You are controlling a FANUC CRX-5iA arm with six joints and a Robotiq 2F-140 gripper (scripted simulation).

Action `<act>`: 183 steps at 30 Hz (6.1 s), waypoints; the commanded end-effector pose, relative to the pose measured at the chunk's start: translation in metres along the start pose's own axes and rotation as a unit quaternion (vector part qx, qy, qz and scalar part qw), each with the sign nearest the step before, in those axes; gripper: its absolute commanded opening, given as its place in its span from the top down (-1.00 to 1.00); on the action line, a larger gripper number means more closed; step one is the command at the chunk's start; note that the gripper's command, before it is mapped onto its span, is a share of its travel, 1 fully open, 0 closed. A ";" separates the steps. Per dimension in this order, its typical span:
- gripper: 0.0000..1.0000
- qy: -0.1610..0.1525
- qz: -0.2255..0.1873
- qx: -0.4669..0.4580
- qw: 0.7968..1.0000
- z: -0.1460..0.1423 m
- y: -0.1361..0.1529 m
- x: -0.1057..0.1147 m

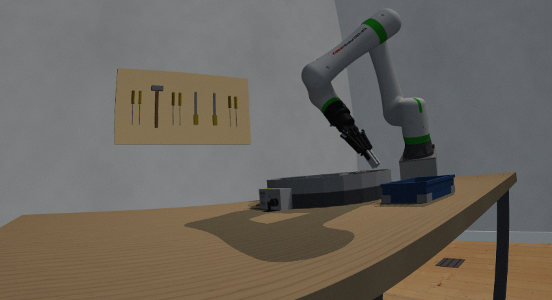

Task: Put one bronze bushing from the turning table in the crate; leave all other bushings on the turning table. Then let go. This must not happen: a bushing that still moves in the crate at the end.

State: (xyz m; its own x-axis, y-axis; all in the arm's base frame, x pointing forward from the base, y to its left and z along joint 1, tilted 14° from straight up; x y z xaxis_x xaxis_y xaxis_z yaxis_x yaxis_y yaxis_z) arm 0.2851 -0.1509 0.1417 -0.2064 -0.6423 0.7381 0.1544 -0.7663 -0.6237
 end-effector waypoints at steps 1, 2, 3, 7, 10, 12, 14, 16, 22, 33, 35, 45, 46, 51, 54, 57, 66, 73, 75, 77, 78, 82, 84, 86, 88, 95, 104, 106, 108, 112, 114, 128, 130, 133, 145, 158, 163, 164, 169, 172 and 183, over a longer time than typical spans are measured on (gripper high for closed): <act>0.86 0.024 0.027 0.036 0.999 -0.005 0.006 0.000; 0.86 0.024 0.027 0.036 0.999 -0.005 0.006 0.000; 0.86 0.024 0.027 0.036 0.999 -0.005 0.006 0.000; 0.86 0.024 0.027 0.036 0.999 -0.005 0.006 0.000; 0.86 0.024 0.027 0.036 0.999 -0.005 0.006 0.000; 0.86 0.024 0.027 0.036 0.999 -0.005 0.006 0.000; 0.86 0.024 0.027 0.036 0.999 -0.005 0.006 0.000; 0.86 0.024 0.027 0.036 0.999 -0.005 0.006 0.000; 0.86 0.024 0.027 0.036 0.999 -0.005 0.006 0.000; 0.86 0.024 0.027 0.036 0.999 -0.005 0.009 -0.005; 0.86 0.024 0.027 0.036 0.999 -0.005 0.010 -0.006; 0.86 0.024 0.027 0.036 0.999 -0.005 0.010 -0.006; 0.86 0.024 0.027 0.036 0.999 -0.005 0.010 -0.006; 0.86 0.024 0.027 0.036 0.999 -0.005 0.010 -0.006; 0.86 0.024 0.027 0.036 0.999 -0.005 0.010 -0.006; 0.86 0.024 0.027 0.036 0.999 -0.005 0.010 -0.006; 0.86 0.024 0.027 0.036 0.999 -0.005 0.010 -0.006; 0.86 0.024 0.027 0.036 0.999 -0.005 0.011 -0.007; 0.86 0.024 0.027 0.036 0.999 -0.005 0.011 -0.007; 0.86 0.024 0.027 0.036 0.999 -0.005 0.013 -0.009; 0.86 0.024 0.027 0.036 0.999 -0.005 0.014 -0.010; 0.86 0.024 0.027 0.036 0.999 -0.005 0.017 -0.014; 0.86 0.024 0.027 0.036 0.999 -0.005 0.017 -0.015; 0.86 0.024 0.027 0.036 0.999 -0.005 0.017 -0.015; 0.86 0.024 0.027 0.036 0.999 -0.005 0.017 -0.015; 0.86 0.024 0.027 0.036 0.999 -0.005 0.017 -0.015; 0.86 0.024 0.027 0.036 0.999 -0.005 0.017 -0.015; 0.86 0.024 0.027 0.036 0.999 -0.005 0.017 -0.015; 0.86 0.024 0.027 0.036 0.999 -0.005 0.017 -0.015; 0.86 0.024 0.027 0.036 0.999 -0.005 0.017 -0.015; 0.86 0.024 0.027 0.036 0.999 -0.005 0.017 -0.015; 1.00 0.024 0.027 0.036 0.999 -0.005 0.017 -0.015; 1.00 0.024 0.027 0.036 0.999 -0.005 0.017 -0.015; 1.00 0.024 0.027 0.036 0.999 -0.005 0.017 -0.015; 1.00 0.024 0.027 0.036 0.999 -0.005 0.017 -0.015; 1.00 0.024 0.027 0.036 0.999 -0.005 0.017 -0.015; 1.00 0.024 0.027 0.036 0.999 -0.005 0.017 -0.015; 1.00 0.024 0.027 0.036 0.999 -0.005 0.017 -0.015; 1.00 0.024 0.027 0.036 0.999 -0.005 0.013 -0.009; 1.00 0.024 0.027 0.036 0.999 -0.004 0.006 0.000; 1.00 0.024 0.027 0.036 0.999 -0.004 -0.017 0.031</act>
State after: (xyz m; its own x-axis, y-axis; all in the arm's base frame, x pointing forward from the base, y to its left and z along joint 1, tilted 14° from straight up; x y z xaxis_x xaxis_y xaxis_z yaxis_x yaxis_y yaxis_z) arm 0.2763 -0.1542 0.1731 -0.2189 -0.6558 0.7225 0.1801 -0.7549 -0.6306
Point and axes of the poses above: the point where the finger pads meet when closed, its own x axis back along the fingers, its own z axis across the jaws, y = z × x, the point moved 10 cm from there along x, back along the fingers, and after that the axes turned 10 degrees about x, right-handed, at the moved point
